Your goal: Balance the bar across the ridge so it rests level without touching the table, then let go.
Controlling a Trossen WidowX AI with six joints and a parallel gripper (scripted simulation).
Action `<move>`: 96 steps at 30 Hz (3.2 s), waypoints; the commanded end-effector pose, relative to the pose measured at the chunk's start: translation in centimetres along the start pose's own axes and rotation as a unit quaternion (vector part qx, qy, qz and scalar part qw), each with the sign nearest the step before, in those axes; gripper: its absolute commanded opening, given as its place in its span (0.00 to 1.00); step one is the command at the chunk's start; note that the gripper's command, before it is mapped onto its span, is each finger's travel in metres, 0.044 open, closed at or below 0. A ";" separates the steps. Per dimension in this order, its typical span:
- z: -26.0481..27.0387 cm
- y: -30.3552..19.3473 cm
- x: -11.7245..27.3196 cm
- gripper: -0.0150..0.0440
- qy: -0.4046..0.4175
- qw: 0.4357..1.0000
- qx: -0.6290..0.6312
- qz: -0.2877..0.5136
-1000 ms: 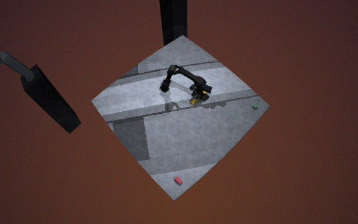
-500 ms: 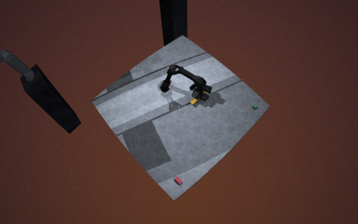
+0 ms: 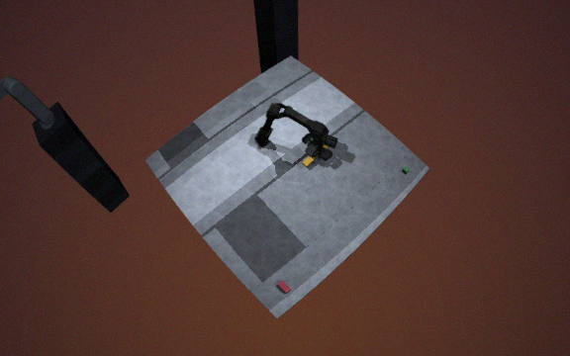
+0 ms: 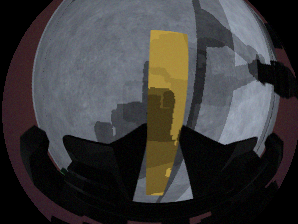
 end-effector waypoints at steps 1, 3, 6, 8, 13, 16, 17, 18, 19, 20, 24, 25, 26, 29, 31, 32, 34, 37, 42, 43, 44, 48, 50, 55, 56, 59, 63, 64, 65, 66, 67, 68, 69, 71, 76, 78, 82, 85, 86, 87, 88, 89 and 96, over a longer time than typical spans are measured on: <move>0.1 0.0 0.2 0.25 0.002 1.000 -0.001 0.000; 0.1 0.0 0.2 0.25 0.002 1.000 -0.001 0.000; 0.1 0.0 0.2 0.25 0.002 1.000 -0.001 0.000; 0.1 0.0 0.2 0.25 0.002 1.000 -0.001 0.000; 0.1 0.0 0.2 0.25 0.002 1.000 -0.001 0.000; 0.1 0.0 0.2 0.25 0.002 1.000 -0.001 0.000; 0.1 0.0 0.2 0.25 0.002 1.000 -0.001 0.000; 0.1 0.0 0.2 0.25 0.002 1.000 -0.001 0.000; 0.1 0.0 0.2 0.25 0.002 1.000 -0.001 0.000; 0.1 0.0 0.2 0.25 0.002 1.000 -0.001 0.000; 0.1 0.0 0.2 0.25 0.002 1.000 -0.001 0.000; 0.1 0.0 0.2 0.25 0.002 1.000 -0.001 0.000; 0.1 0.0 0.2 0.25 0.002 1.000 -0.001 0.000; 0.1 0.0 0.2 0.25 0.002 1.000 -0.001 0.000; 0.1 0.0 0.2 0.25 0.002 1.000 -0.001 0.000; 0.1 0.0 0.2 0.25 0.002 1.000 -0.001 0.000; 0.0 0.0 0.0 0.25 -0.001 1.000 0.000 0.000; 0.0 0.0 0.0 0.25 -0.001 1.000 0.000 0.000; 0.0 0.0 0.0 0.25 -0.001 1.000 0.000 0.000; 0.0 0.0 0.0 0.25 -0.001 1.000 0.000 0.000; 0.0 0.0 0.0 0.25 -0.001 1.000 0.000 0.000; 0.0 0.0 0.0 0.25 -0.001 1.000 0.000 0.000; 0.0 0.0 0.0 0.25 -0.001 1.000 0.000 0.000; 0.0 0.0 0.0 0.25 -0.001 1.000 0.000 0.000; 0.0 0.0 0.0 0.25 -0.001 1.000 0.000 0.000; 0.0 0.0 0.0 0.25 -0.001 1.000 0.000 0.000; 0.0 0.0 0.0 0.30 -0.001 1.000 0.000 0.000; 0.0 0.0 0.0 0.34 -0.001 1.000 0.000 0.000; 0.0 0.0 0.0 0.39 -0.001 1.000 0.000 0.000; 0.0 0.0 0.0 0.43 -0.001 1.000 0.000 0.000; 0.0 0.0 0.0 0.48 -0.001 1.000 0.000 0.000; 0.0 0.0 0.0 0.52 -0.001 1.000 0.000 0.000; 0.0 0.0 0.0 0.54 -0.001 1.000 0.000 0.000; 0.0 0.0 0.0 0.54 -0.001 1.000 0.000 0.000; 0.0 0.0 0.0 0.54 -0.001 1.000 0.000 0.000; 0.0 0.0 0.0 0.54 -0.001 1.000 0.000 0.000; 0.0 0.0 0.0 0.54 -0.001 1.000 0.000 0.000; 0.0 0.0 0.0 0.54 -0.001 1.000 0.000 0.000; 0.0 0.0 0.0 0.54 -0.001 1.000 0.000 0.000; 0.0 0.0 0.0 0.54 -0.001 1.000 0.000 0.000; 0.0 0.0 0.0 0.54 -0.001 1.000 0.000 0.000; 0.0 0.0 0.0 0.54 -0.001 1.000 0.000 0.000; 0.0 0.0 0.0 0.54 -0.001 1.000 0.000 0.000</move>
Point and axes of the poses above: the point midway between the two fingers, 35 mm back from their tips, its own x axis back along the fingers, its own z axis across the jaws, y = z × x, the point moved 5 cm from there along x, back along the fingers, and after that the axes turned 3 degrees about -x, right-handed, at the moved point
